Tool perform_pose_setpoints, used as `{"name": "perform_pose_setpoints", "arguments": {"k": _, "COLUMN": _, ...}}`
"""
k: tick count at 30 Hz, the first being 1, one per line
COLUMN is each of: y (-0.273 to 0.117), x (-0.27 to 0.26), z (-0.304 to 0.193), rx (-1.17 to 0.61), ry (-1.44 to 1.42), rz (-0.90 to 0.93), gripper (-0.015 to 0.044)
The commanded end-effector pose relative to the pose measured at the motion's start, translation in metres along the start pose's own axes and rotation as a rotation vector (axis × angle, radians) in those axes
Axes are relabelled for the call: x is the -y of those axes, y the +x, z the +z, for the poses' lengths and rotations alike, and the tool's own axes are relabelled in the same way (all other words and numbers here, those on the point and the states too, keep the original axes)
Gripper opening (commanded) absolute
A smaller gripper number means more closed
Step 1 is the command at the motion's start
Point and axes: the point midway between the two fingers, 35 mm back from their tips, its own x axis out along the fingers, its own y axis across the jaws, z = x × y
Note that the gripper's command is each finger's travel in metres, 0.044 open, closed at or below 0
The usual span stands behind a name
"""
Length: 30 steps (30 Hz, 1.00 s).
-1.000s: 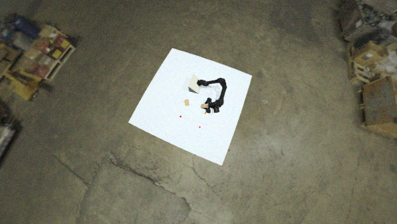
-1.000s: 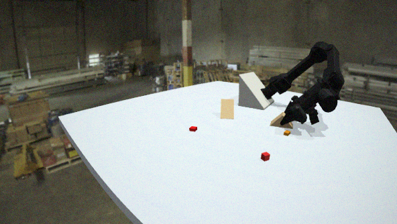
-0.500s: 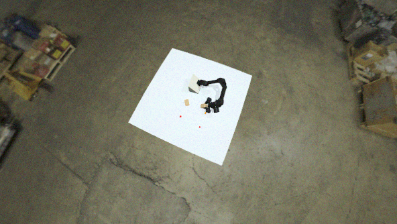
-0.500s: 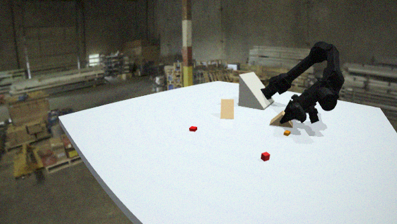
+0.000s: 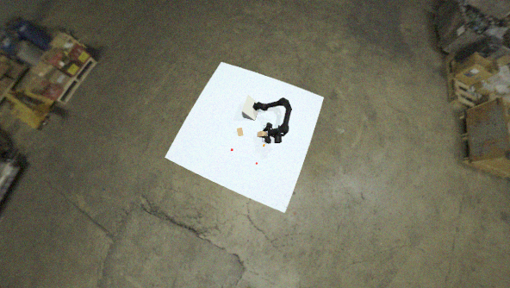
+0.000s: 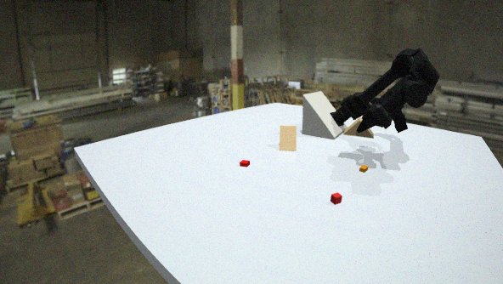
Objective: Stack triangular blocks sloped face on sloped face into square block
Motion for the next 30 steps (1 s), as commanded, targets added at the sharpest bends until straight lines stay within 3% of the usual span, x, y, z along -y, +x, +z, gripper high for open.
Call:
{"name": "perform_pose_setpoints", "arguments": {"k": 1, "y": -0.014, "x": -0.002, "z": -0.012, "rx": 0.002, "ry": -0.003, "rz": -0.007, "gripper": 0.0}}
{"name": "perform_pose_setpoints", "arguments": {"k": 8, "y": -0.016, "x": -0.002, "z": -0.016, "rx": 0.002, "ry": 0.026, "rz": -0.004, "gripper": 0.0}}
{"name": "perform_pose_setpoints", "arguments": {"k": 30, "y": -0.007, "x": -0.007, "z": -0.017, "rx": 0.096, "ry": 0.749, "rz": 0.106, "gripper": 0.0}}
